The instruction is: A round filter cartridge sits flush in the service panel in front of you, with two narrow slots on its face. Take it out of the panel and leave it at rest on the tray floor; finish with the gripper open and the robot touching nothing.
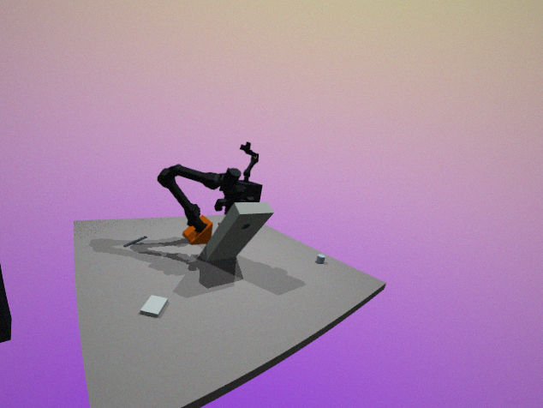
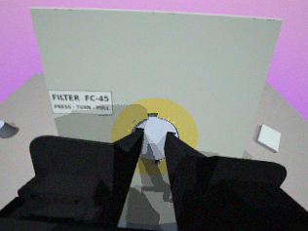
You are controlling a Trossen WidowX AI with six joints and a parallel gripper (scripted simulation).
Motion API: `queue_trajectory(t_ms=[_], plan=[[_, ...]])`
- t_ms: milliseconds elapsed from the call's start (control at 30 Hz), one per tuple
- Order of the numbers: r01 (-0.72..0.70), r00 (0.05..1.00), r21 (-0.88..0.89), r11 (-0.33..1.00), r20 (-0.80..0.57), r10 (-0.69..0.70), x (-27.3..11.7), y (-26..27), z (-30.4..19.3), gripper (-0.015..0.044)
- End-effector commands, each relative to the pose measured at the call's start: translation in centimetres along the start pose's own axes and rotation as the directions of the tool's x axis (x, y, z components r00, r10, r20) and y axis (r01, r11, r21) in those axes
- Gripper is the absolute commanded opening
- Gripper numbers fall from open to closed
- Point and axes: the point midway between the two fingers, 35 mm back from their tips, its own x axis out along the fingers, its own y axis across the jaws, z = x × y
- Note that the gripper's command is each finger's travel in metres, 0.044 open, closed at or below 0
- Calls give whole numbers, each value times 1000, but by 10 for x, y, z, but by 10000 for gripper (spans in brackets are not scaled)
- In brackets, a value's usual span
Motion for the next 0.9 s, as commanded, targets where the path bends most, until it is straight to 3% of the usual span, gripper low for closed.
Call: queue_trajectory(t_ms=[0,400,867], plan=[[-5,1000,151,988,-8,6,6,0,-1,0],[-1,1000,539,842,-8,6,8,0,-1,0],[4,1000,871,490,-8,6,7,0,-1,0]])
